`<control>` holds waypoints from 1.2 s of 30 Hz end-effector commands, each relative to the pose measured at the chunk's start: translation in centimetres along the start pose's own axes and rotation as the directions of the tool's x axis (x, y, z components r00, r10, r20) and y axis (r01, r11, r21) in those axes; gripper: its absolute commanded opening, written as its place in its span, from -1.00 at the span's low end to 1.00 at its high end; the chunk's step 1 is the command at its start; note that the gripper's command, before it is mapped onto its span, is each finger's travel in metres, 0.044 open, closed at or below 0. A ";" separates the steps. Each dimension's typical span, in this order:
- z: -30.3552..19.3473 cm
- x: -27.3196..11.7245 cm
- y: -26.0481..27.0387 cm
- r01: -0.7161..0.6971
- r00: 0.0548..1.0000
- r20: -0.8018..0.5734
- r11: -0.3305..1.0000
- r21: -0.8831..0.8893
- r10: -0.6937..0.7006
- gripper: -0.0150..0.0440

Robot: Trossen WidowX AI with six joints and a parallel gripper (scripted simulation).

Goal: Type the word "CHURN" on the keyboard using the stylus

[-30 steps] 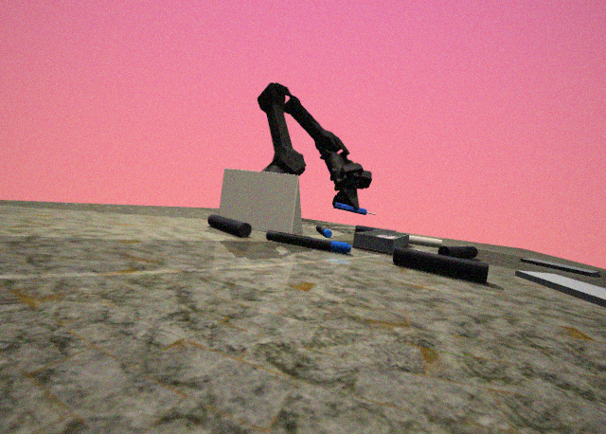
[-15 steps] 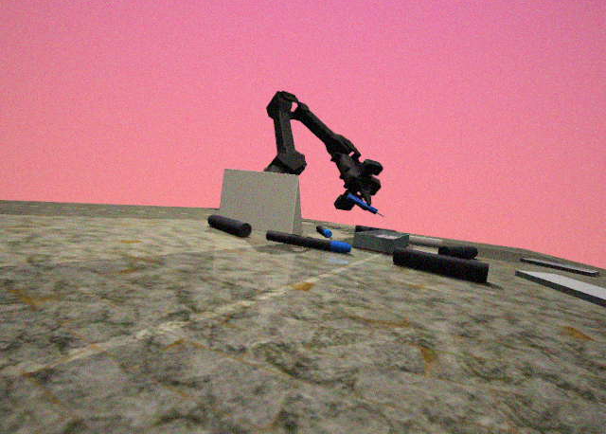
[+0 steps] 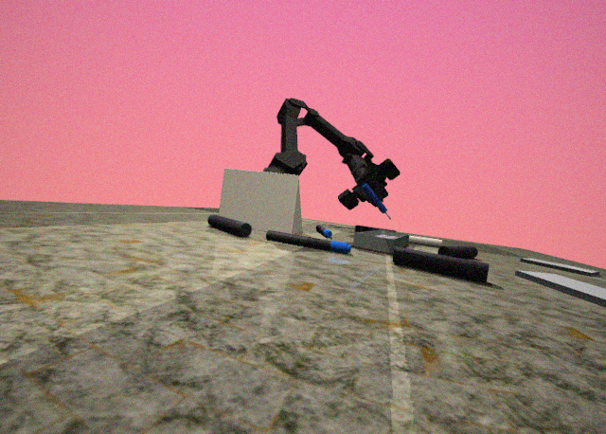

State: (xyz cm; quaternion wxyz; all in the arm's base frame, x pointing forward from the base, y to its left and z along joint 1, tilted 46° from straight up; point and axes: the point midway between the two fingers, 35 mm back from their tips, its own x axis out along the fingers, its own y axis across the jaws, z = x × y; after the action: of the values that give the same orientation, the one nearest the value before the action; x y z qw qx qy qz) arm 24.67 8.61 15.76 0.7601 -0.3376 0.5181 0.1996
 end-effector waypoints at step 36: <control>-1.9 4.4 -6.0 -0.229 0.958 -0.287 0.656 -0.719 0.019 -0.49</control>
State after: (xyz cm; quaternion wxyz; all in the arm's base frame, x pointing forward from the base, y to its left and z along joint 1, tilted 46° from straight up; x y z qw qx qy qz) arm 28.82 2.66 13.41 0.4717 -0.6011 0.5068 0.3992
